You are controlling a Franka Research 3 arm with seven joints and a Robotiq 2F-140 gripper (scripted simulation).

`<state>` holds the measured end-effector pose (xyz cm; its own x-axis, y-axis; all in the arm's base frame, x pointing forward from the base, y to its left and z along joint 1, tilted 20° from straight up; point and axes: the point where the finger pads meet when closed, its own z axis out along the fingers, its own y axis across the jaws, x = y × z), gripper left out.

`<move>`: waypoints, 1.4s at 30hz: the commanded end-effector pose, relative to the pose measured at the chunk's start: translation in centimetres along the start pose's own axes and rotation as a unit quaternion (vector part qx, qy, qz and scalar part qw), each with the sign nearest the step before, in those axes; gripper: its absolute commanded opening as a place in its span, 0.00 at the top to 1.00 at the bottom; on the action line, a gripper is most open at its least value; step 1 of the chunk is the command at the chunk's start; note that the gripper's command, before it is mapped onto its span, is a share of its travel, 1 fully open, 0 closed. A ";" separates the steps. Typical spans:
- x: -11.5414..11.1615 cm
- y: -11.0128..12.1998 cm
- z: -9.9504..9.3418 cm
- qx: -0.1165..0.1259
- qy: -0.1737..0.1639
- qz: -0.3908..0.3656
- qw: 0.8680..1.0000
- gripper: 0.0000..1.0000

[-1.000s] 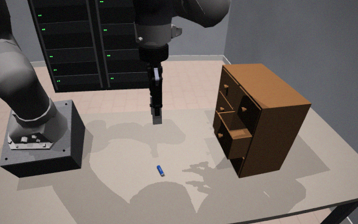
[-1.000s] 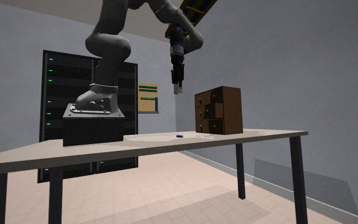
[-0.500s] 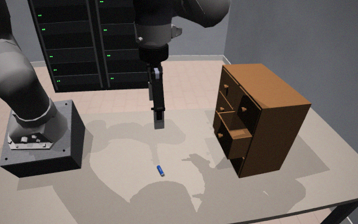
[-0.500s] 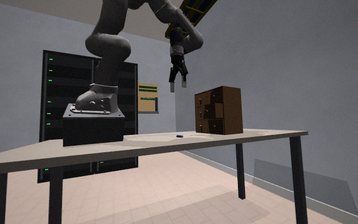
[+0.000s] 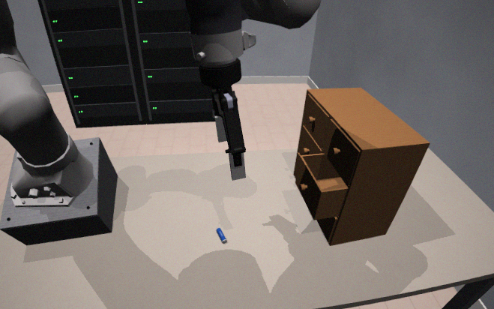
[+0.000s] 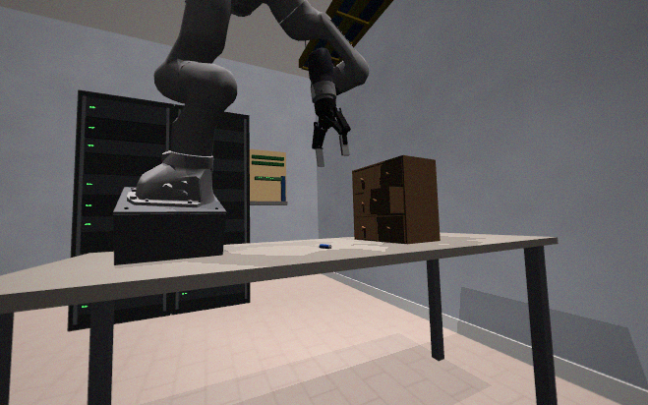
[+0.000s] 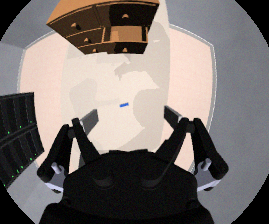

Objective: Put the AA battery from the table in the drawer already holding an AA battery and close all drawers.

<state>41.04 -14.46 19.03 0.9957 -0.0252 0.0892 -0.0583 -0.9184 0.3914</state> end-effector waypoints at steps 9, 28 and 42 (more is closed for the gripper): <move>14.6 5.3 -2.3 -0.066 0.208 -0.133 0.967 0.00; 29.0 4.9 -12.0 -0.119 0.403 -0.316 0.850 0.00; 29.0 4.9 -12.0 -0.119 0.403 -0.316 0.850 0.00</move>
<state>68.50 -15.10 34.40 0.4782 0.8017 0.3585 0.3542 -0.5496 0.7566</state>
